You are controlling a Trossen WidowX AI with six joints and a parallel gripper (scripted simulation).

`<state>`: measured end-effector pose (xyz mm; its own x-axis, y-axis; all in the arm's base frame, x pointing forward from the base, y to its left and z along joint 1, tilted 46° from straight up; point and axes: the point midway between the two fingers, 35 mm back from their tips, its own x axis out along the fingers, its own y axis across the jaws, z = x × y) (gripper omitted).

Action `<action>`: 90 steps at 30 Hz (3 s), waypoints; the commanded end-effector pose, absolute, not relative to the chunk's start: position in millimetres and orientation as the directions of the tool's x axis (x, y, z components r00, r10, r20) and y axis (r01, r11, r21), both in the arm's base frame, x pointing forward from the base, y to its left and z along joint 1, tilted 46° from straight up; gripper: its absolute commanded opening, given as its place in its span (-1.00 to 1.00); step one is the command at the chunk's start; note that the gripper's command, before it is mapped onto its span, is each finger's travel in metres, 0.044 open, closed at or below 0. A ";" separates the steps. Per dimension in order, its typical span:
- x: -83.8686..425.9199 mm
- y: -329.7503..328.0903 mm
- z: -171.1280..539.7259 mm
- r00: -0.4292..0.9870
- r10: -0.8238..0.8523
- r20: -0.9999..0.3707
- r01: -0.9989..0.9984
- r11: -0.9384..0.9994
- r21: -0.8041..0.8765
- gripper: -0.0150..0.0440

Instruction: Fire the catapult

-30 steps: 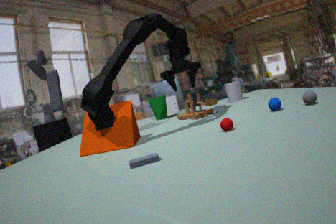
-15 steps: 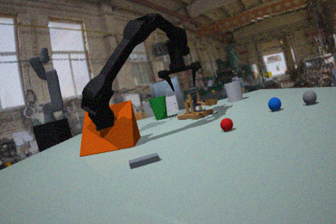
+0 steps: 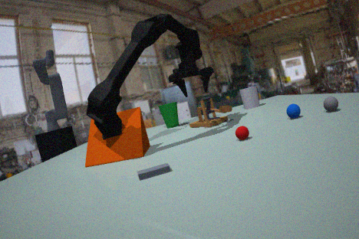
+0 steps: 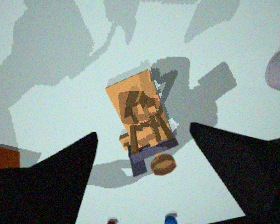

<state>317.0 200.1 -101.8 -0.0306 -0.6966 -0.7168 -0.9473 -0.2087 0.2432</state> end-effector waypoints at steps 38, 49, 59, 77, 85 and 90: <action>315.7 151.3 -151.4 -0.028 -0.696 -0.717 -0.789 -0.425 0.444 1.00; 314.9 138.4 -164.0 -0.028 -0.697 -0.716 -0.789 -0.424 0.444 1.00; 314.5 133.6 -168.4 -0.031 -0.695 -0.718 -0.792 -0.421 0.442 0.91; 315.3 141.5 -160.9 -0.031 -0.695 -0.719 -0.792 -0.422 0.442 -0.36; 315.4 168.5 -132.8 -0.033 -0.694 -0.719 -0.791 -0.422 0.444 -0.49; 315.6 168.3 -133.3 -0.033 -0.695 -0.719 -0.857 -0.351 0.378 -0.49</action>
